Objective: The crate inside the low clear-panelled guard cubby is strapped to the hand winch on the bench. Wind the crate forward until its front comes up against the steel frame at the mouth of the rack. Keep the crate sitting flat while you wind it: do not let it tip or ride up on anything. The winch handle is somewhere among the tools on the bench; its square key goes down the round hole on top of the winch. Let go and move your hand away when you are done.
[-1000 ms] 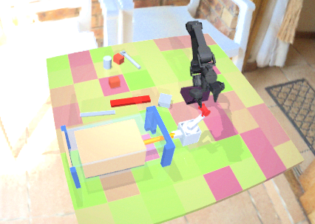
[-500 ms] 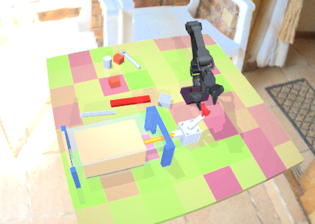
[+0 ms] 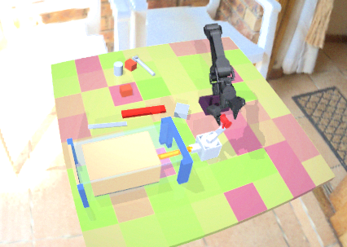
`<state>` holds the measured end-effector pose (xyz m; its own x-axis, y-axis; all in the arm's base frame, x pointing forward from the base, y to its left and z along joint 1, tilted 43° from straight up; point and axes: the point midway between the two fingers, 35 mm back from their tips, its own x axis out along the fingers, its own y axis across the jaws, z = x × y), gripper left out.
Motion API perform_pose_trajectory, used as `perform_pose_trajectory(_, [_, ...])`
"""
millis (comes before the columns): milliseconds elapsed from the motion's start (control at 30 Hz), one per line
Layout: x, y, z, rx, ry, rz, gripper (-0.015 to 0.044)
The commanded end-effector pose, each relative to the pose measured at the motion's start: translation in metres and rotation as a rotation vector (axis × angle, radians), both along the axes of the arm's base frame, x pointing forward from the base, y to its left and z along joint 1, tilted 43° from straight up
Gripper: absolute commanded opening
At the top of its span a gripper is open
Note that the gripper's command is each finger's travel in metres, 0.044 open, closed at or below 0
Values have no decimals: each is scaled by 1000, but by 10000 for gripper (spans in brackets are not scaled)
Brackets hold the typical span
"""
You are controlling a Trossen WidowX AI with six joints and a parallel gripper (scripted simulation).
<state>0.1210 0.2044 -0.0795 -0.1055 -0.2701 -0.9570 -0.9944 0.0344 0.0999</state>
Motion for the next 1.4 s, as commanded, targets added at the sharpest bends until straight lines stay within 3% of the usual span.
perform_pose_trajectory(0, [-2, -8, -6, -9, 3, 7, 440])
perform_pose_trajectory(567, [-5, -22, -20, -10, 4, 7, 440])
perform_pose_trajectory(1100, [-4, -19, -18, -5, 2, 0, 20])
perform_pose_trajectory(1367, [-4, -19, -18, -5, 2, 0, 0])
